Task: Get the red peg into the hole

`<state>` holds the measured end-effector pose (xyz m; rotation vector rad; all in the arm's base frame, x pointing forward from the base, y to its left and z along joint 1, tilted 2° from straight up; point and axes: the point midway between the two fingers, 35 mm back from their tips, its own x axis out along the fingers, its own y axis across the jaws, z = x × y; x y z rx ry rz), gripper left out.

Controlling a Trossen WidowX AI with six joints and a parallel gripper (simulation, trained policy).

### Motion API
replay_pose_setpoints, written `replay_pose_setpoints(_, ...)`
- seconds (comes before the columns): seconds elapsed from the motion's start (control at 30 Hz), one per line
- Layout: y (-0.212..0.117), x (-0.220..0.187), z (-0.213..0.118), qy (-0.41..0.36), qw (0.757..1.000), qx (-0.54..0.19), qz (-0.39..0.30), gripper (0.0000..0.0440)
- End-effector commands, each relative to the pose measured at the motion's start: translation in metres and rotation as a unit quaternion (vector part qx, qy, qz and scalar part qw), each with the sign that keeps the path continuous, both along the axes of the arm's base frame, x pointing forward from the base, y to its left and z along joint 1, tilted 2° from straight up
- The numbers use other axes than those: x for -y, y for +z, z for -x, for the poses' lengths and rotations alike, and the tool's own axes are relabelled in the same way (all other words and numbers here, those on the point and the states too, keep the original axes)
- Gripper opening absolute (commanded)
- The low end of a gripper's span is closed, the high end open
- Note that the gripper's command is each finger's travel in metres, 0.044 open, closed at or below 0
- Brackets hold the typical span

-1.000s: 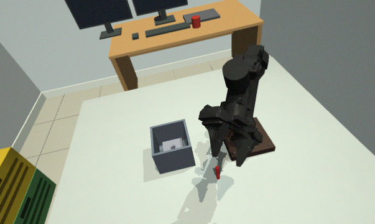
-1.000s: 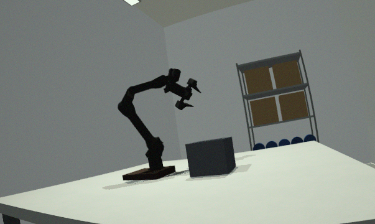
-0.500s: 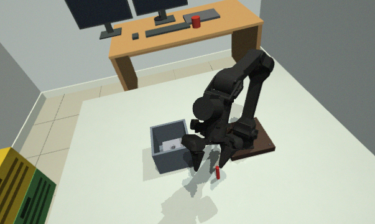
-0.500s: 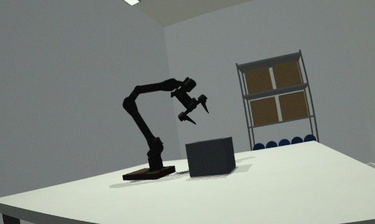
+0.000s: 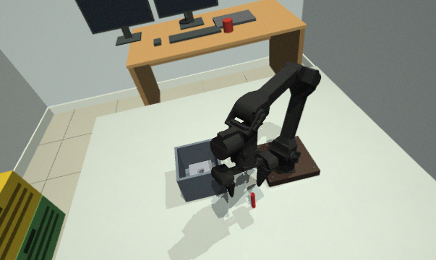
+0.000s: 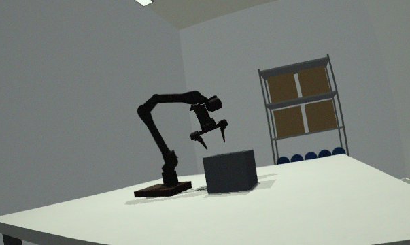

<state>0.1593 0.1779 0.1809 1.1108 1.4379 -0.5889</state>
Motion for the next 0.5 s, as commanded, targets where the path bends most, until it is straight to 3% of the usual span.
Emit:
replay_pose_setpoints(0.0, -0.014, 0.01, 0.005, 0.0, 0.999, -0.03, 0.022, 0.044)
replay_pose_setpoints(0.47, -0.063, 0.032, 0.023, 0.001, 0.991, -0.108, 0.074, 0.044)
